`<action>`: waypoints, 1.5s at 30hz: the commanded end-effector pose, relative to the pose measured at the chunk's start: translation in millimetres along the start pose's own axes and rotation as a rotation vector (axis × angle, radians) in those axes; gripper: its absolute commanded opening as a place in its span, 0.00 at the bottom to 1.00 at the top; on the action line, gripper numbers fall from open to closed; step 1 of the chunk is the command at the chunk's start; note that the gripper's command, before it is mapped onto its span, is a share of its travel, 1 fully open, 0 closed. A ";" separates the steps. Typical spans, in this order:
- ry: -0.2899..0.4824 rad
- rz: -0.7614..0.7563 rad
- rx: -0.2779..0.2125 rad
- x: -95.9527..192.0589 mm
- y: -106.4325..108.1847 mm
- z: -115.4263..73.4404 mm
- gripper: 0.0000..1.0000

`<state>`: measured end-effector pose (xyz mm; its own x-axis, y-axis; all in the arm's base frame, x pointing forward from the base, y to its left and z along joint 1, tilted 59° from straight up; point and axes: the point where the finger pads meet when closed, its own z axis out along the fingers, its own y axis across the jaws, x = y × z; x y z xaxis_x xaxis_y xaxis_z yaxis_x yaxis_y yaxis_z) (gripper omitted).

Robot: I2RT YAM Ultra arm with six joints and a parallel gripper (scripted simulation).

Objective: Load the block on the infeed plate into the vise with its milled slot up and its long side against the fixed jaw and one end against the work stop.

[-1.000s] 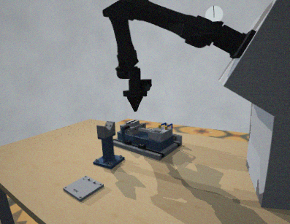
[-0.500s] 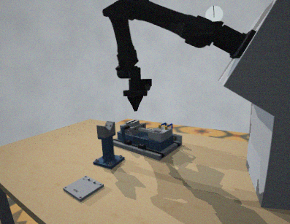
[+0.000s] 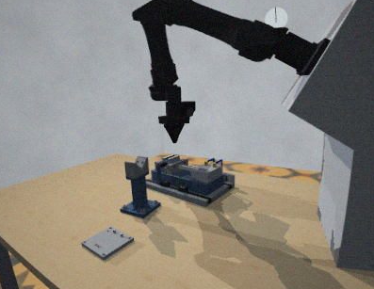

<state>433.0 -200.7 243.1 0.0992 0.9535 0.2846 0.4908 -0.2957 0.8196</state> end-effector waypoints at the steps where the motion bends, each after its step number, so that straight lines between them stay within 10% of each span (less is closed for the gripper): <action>1: -0.020 0.025 0.015 -4.0 -10.1 -4.5 0.00; 45: -0.012 0.028 0.027 -6.1 -15.7 11.3 0.00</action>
<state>435.7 -198.8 244.7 0.0930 0.9555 0.2799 0.4860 -0.2890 0.8248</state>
